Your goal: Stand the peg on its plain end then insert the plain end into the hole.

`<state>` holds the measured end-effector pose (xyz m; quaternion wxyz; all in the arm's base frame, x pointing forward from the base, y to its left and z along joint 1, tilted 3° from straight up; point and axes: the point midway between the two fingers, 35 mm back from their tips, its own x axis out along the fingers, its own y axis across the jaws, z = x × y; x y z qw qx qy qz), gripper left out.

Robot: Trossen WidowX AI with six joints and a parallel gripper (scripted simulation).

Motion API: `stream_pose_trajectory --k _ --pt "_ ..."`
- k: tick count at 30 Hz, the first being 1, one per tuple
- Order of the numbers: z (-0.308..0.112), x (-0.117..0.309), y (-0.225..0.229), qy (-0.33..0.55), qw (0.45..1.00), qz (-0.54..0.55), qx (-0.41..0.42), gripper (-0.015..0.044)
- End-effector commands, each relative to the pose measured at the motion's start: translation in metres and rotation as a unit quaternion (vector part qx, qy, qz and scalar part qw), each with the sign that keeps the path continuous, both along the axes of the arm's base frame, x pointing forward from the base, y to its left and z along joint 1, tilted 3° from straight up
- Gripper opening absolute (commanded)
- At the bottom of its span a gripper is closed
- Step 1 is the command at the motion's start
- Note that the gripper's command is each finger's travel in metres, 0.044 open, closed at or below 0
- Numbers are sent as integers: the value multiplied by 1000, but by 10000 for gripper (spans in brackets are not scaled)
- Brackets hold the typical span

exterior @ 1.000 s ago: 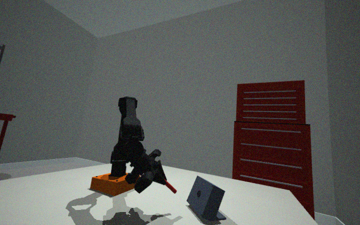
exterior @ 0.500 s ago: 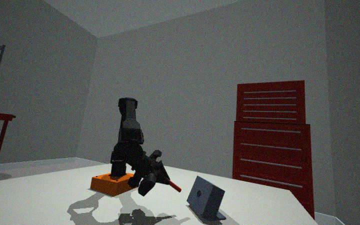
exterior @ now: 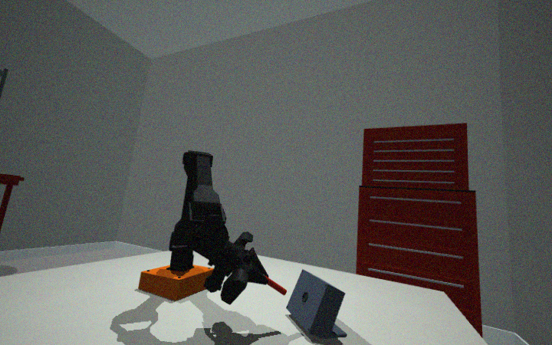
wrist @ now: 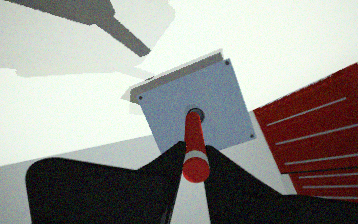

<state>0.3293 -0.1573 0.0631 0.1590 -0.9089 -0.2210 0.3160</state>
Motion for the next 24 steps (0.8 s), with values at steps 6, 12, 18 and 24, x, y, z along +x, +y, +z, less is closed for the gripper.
stream_pose_trajectory --k 6,12,18,24 --pt "-2 9 6 -15 1000 1 12 0" --pt "-3 14 9 -24 1000 3 19 0" --pt "-4 16 10 -30 999 3 22 0" --pt "-5 18 11 -39 999 1 27 0"
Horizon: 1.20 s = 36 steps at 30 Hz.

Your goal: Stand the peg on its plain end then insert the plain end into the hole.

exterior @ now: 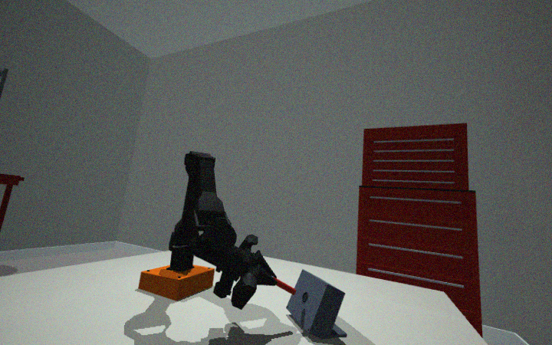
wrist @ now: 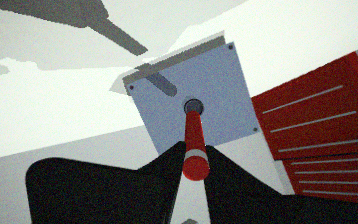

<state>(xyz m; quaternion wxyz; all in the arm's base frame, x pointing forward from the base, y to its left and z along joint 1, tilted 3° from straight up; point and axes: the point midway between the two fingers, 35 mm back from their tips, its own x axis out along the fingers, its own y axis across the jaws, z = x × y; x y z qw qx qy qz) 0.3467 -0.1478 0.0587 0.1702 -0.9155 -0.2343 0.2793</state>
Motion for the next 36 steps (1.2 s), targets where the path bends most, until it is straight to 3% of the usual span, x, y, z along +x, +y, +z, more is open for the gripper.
stream_pose_trajectory --k 1,36 --pt "-1 0 2 -6 1000 -1 7 0" --pt "-11 15 12 -27 1000 -5 14 0"
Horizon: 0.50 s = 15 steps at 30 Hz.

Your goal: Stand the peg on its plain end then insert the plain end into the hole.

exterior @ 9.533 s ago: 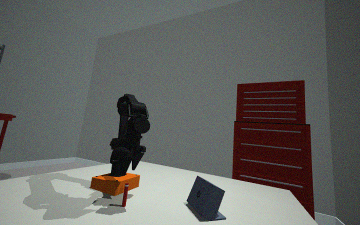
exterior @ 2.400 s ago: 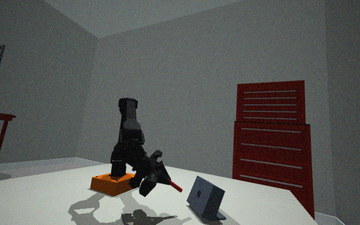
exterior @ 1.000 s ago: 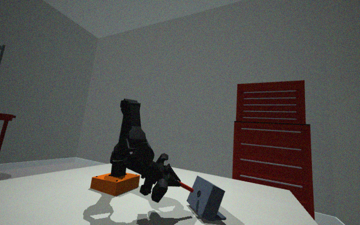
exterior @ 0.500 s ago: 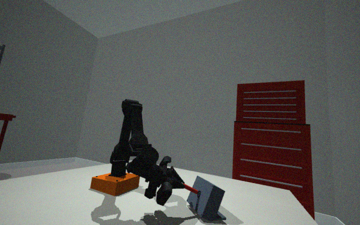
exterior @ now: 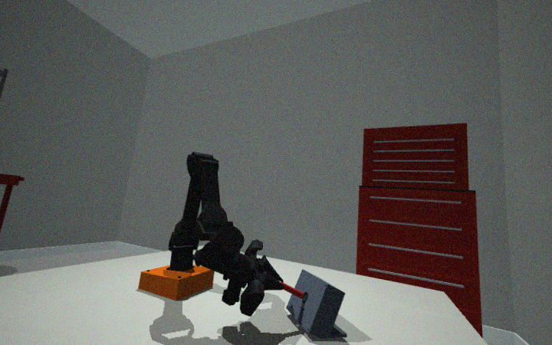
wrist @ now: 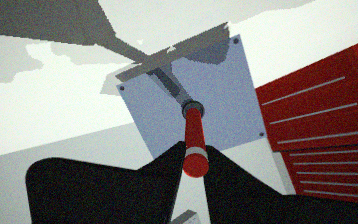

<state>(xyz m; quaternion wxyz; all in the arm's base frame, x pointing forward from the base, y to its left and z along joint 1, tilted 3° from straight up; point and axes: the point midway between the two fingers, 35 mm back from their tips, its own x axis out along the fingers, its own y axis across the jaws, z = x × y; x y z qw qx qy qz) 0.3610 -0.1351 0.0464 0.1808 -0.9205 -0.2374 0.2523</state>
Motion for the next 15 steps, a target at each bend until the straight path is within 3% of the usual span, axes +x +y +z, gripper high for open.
stream_pose_trajectory --k 1,15 --pt "1 1 0 -2 1000 1 -2 0" --pt "-3 6 4 -3 1000 1 -2 0"
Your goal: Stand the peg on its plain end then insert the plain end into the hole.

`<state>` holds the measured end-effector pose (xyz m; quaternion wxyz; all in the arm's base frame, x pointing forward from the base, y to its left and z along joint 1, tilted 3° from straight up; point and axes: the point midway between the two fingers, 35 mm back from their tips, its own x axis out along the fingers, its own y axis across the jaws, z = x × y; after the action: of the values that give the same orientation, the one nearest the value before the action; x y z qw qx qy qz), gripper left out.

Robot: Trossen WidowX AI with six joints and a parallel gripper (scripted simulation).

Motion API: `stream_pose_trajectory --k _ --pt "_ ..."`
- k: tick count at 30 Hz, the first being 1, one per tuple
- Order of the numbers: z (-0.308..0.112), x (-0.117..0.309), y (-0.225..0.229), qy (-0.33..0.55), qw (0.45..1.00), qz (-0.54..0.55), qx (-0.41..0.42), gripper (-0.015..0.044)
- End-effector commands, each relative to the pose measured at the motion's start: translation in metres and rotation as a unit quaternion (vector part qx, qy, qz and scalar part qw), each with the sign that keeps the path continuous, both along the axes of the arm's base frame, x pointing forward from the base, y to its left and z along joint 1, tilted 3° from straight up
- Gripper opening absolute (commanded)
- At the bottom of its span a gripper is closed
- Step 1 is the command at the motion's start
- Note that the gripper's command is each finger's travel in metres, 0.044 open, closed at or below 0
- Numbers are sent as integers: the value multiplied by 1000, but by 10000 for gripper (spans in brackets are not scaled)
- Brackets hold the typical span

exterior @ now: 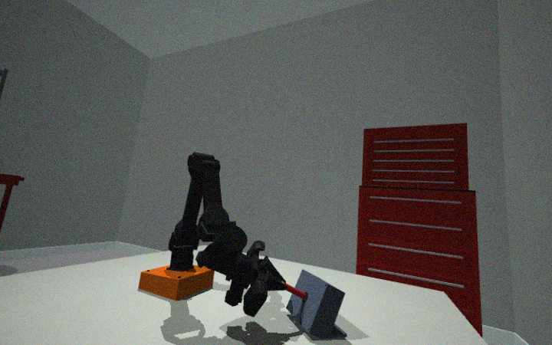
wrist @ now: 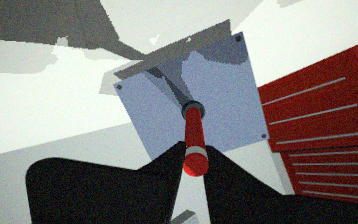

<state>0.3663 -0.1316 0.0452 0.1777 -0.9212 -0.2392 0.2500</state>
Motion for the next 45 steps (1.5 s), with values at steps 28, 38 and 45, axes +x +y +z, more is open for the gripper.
stream_pose_trajectory --k 28,38,45 --pt "-9 15 12 0 1000 -1 1 0" --pt "-11 19 15 0 1000 -1 1 0" --pt "-11 19 16 0 1000 0 1 0"
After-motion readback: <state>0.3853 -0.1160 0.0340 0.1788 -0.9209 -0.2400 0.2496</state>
